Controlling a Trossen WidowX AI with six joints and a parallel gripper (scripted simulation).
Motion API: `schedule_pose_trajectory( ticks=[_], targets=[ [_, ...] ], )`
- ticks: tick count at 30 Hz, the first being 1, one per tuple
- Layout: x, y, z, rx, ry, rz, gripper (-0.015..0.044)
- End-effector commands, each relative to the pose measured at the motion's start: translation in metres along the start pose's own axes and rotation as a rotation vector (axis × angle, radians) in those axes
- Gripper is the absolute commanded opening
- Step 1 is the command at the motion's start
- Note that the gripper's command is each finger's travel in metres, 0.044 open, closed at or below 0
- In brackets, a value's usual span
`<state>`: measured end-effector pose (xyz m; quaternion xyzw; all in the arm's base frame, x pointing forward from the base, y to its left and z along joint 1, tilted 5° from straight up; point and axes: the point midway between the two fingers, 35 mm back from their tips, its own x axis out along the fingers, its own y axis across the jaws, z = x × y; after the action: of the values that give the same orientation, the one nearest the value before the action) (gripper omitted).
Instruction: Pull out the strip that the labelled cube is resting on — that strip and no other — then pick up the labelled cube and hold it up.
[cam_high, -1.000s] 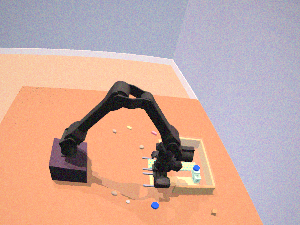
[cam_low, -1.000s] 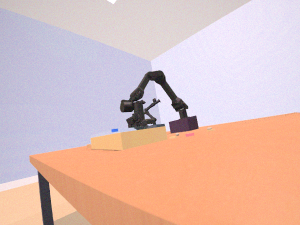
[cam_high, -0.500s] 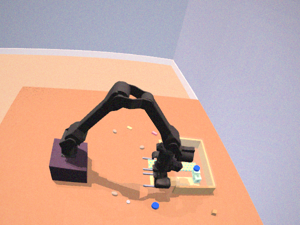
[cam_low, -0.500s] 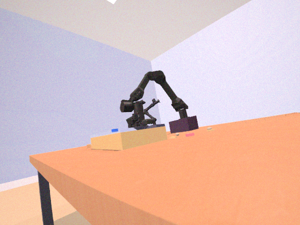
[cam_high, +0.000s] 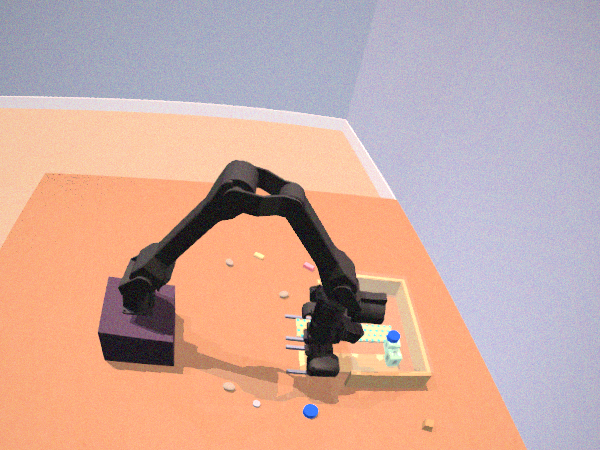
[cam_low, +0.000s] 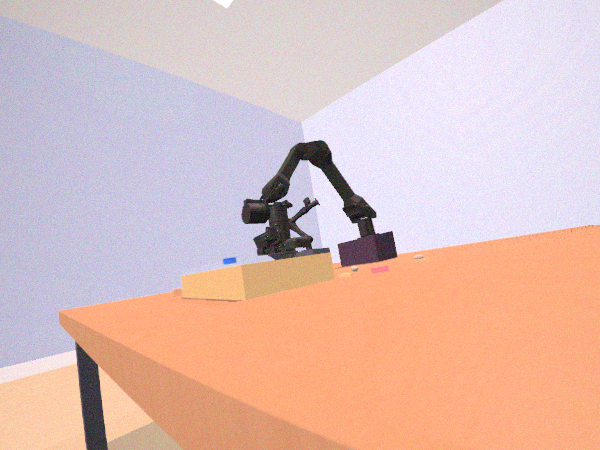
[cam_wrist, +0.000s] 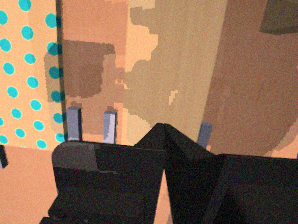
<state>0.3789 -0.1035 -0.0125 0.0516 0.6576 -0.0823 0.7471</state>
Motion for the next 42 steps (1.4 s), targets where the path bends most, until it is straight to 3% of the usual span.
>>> schedule_pose_trajectory(
  ticks=[1, 42],
  targets=[
    [0.004, 0.001, -0.011, -0.006, 0.016, 0.003, 0.0],
    [0.006, 0.002, -0.074, -0.006, 0.023, 0.003, 0.0]
  ],
)
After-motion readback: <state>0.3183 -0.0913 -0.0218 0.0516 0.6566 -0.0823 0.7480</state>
